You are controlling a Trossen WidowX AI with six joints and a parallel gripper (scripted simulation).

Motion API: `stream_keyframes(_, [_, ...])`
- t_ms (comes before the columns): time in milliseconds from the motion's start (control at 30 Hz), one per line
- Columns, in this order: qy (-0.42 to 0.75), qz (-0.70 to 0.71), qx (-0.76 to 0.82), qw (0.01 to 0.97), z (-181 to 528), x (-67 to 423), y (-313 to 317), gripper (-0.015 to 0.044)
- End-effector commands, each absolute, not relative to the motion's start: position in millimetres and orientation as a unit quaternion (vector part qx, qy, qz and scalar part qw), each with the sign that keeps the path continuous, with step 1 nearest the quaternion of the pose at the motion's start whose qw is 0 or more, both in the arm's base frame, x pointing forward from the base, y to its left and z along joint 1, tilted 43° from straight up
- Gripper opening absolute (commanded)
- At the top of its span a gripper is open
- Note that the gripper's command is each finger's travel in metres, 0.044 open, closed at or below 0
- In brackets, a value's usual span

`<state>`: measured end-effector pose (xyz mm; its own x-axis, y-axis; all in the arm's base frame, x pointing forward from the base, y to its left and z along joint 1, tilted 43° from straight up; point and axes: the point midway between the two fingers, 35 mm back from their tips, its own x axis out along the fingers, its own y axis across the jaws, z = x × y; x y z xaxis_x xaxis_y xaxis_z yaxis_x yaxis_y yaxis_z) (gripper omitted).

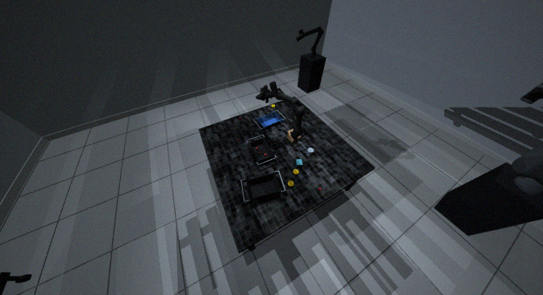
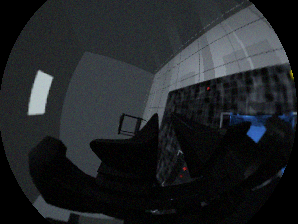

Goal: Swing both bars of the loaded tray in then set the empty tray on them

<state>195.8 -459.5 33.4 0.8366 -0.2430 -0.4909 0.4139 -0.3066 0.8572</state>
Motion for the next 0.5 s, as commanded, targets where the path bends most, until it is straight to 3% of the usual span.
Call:
stream_keyframes(0, [0.192,-0.257,0.698,0.64,3.6,252.5,-424.1,0.0089])
stream_keyframes(467, [0.528,-0.033,0.468,0.708,-51.3,346.0,-280.5,0.0089])
